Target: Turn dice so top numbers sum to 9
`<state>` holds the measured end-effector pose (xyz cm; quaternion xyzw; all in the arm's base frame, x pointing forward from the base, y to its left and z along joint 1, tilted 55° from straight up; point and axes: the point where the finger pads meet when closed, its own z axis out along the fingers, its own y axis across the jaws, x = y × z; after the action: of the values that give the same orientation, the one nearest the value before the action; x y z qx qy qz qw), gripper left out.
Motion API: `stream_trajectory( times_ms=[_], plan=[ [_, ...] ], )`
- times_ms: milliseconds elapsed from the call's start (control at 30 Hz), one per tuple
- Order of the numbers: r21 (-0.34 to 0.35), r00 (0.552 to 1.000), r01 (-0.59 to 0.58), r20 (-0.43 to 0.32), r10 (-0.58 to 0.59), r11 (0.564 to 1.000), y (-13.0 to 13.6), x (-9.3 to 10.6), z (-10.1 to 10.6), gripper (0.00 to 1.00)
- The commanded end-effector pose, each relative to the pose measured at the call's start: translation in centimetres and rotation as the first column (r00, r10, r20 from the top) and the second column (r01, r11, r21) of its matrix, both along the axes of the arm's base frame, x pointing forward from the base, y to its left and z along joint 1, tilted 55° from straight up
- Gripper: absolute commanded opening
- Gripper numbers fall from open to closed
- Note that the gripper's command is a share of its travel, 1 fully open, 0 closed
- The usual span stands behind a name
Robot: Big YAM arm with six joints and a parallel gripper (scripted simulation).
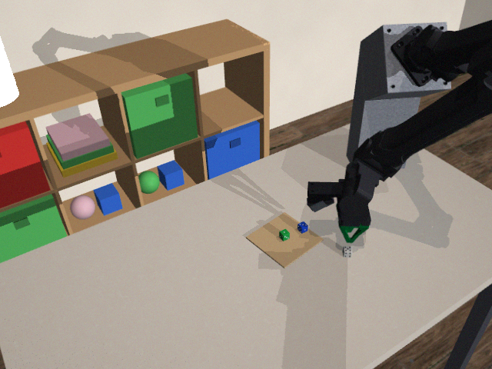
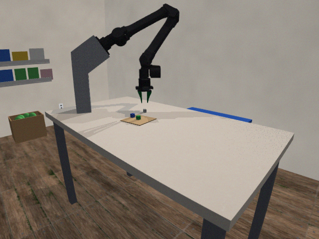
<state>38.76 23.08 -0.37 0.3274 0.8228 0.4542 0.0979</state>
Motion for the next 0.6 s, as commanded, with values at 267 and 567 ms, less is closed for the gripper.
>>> stream_trajectory(
  times_ms=[267,567],
  plan=[
    [0.003,1.0,-0.002,-0.007,0.002,1.0,1.6,0.4,-1.3,0.34],
    [0.004,1.0,-0.003,-0.005,0.003,1.0,2.3,0.9,-1.7,0.34]
  ],
)
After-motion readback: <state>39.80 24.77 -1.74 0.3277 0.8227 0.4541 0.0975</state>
